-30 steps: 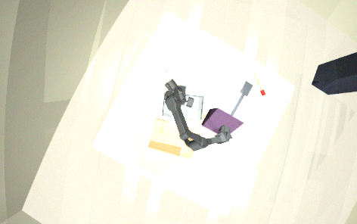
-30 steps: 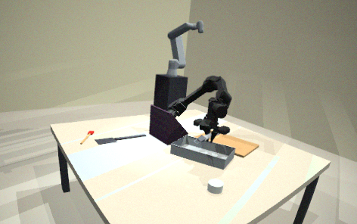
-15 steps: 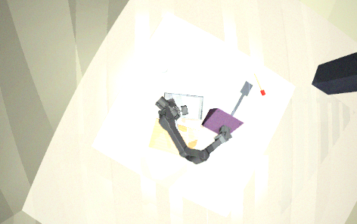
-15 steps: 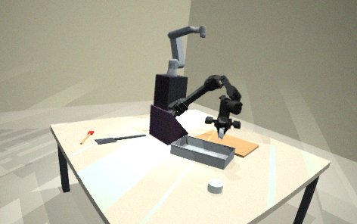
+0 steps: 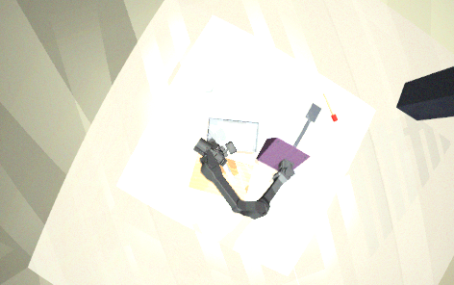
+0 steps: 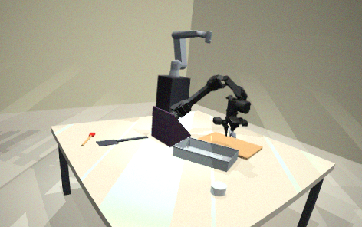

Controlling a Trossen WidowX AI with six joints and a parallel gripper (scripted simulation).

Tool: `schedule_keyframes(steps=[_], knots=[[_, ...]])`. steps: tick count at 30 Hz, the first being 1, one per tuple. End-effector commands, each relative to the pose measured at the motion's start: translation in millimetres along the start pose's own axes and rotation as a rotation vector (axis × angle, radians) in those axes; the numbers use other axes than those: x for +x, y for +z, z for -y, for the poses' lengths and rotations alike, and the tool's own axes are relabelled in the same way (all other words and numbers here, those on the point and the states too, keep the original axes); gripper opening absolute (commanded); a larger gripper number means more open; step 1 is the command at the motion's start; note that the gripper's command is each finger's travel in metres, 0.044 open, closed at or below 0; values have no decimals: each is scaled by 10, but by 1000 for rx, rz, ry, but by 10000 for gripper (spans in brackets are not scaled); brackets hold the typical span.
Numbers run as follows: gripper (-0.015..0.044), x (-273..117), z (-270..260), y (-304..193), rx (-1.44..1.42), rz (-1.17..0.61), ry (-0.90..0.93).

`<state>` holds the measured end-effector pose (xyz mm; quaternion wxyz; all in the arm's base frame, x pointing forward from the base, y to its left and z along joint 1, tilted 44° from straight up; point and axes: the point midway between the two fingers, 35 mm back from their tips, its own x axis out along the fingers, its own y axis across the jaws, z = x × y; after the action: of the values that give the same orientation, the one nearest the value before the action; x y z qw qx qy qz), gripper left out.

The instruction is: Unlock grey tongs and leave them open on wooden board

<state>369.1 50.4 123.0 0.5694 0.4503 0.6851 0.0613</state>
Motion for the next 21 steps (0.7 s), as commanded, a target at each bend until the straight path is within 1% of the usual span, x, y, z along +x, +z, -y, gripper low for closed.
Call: schedule_keyframes(steps=[1, 11, 21], knots=[[-150, -12, -118, -159, -93, 2, 1], [-150, -10, -437, -736, -428, 3, -1], [-150, -27, -631, -1333, -756, 0, 10]])
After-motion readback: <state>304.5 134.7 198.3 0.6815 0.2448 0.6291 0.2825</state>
